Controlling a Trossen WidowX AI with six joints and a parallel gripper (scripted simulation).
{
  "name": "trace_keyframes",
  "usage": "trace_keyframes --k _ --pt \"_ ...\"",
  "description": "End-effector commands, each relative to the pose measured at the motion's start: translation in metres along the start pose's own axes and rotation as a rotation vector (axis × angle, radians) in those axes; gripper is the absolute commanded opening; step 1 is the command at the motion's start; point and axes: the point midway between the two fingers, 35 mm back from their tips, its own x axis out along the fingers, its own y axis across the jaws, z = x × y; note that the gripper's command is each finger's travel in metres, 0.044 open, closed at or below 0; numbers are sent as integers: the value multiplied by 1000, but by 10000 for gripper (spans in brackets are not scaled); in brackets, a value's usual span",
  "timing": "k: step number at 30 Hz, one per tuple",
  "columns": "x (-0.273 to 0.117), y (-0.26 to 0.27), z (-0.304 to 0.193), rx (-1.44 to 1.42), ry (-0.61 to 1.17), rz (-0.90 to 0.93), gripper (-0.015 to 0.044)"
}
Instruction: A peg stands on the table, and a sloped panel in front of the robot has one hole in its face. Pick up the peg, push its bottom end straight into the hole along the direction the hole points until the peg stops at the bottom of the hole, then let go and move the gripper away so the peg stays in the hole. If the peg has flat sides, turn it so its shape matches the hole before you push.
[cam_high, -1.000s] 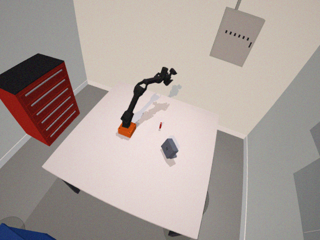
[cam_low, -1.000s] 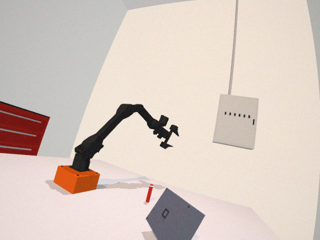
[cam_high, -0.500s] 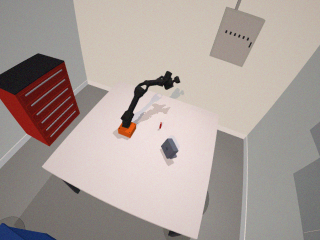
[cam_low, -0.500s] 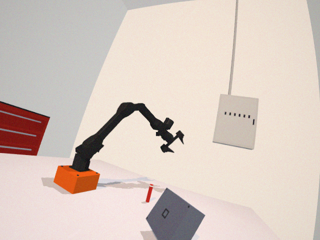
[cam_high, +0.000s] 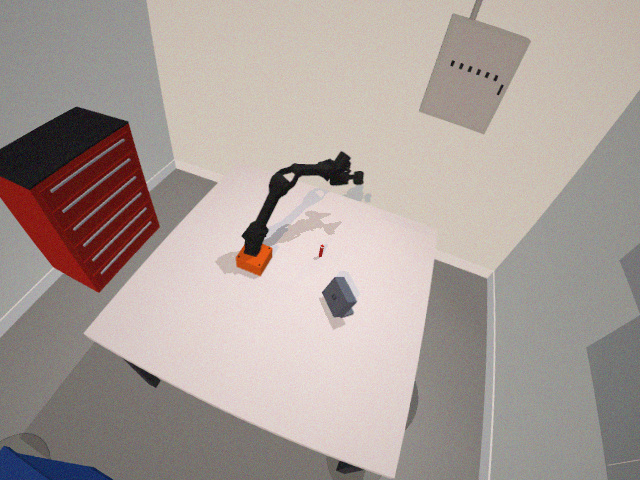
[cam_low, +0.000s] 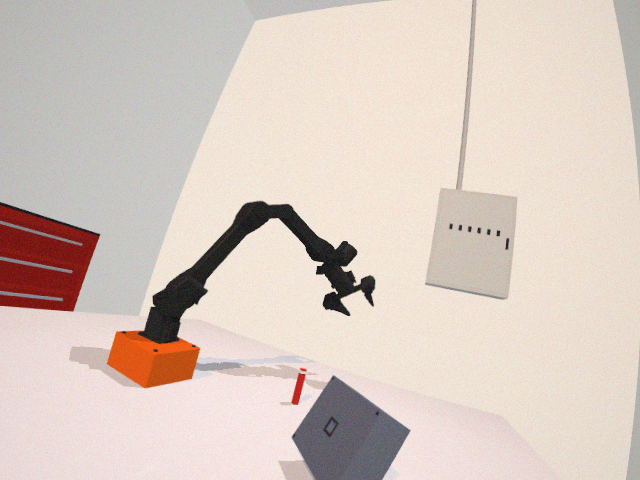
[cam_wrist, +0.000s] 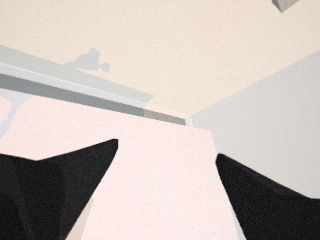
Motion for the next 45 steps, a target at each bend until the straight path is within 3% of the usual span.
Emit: trace_keyframes --k 1,23,45 --pt "1 -2 -22 115 58 22 440" --pt "-15 -15 -125 720 364 22 440" --pt "-54 -14 -216 1327 679 -119 440"
